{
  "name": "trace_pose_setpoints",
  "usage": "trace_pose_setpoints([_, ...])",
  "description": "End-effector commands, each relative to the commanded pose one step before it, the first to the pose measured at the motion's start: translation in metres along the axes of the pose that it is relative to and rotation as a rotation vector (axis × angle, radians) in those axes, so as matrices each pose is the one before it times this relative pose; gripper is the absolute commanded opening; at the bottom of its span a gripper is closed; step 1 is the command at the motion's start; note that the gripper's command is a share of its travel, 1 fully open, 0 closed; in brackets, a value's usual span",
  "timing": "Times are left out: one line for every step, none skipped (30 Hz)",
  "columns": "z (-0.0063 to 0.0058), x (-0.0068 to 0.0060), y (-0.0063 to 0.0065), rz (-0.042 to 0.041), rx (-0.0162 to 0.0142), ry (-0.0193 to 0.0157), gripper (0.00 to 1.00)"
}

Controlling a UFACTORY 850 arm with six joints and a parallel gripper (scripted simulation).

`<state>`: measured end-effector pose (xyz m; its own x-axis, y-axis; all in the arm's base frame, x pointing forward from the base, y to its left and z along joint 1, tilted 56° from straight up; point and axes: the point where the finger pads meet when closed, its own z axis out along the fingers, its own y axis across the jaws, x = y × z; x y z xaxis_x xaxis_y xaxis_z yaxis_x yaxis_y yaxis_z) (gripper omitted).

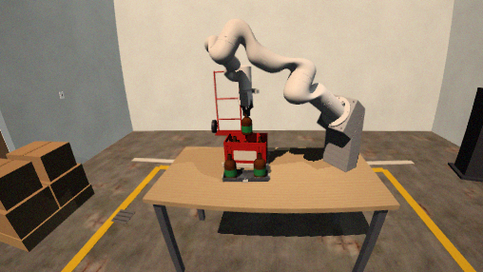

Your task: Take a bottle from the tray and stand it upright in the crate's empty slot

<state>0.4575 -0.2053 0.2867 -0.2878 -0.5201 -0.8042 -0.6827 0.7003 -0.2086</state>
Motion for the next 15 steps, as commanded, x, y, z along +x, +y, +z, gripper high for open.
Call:
trace_pose_setpoints([0.00317, -0.00004, -0.00056, -0.00049, 0.00118, 0.00013, 0.0])
trace_pose_setpoints([0.00092, 0.00001, 0.0, 0.0, 0.0, 0.0, 0.0])
trace_pose_setpoints([0.00098, 0.00001, 0.0, 0.0, 0.0, 0.0, 0.0])
trace_pose_setpoints([0.00103, 0.00001, 0.0, 0.0, 0.0, 0.00001, 0.0])
trace_pose_setpoints([0.00106, 0.00001, -0.00001, 0.0, 0.0, -0.00001, 0.0])
trace_pose_setpoints([0.0011, 0.00001, -0.00001, 0.0, 0.0, -0.00001, 0.0])
trace_pose_setpoints([0.00114, 0.00001, -0.00001, 0.0, 0.0, 0.0, 0.0])
trace_pose_setpoints([0.0, 0.0, 0.0, 0.0, 0.0, 0.0, 0.0])
trace_pose_setpoints([0.0, 0.0, 0.0, 0.0, 0.0, 0.0, 0.0])
trace_pose_setpoints([0.00117, 0.00001, 0.0, 0.0, 0.0, 0.00001, 0.0])
trace_pose_setpoints([0.00119, 0.00001, -0.00001, 0.0, 0.0, 0.0, 0.0])
trace_pose_setpoints([0.00121, 0.00001, -0.00001, 0.0, 0.0, -0.00001, 0.0])
trace_pose_setpoints([0.00122, 0.00001, -0.00001, 0.0, 0.0, 0.0, 0.0])
trace_pose_setpoints([0.00123, 0.00001, 0.0, 0.0, 0.0, 0.00001, 0.0])
trace_pose_setpoints([0.00123, 0.00001, -0.00001, 0.0, 0.0, 0.0, 0.0])
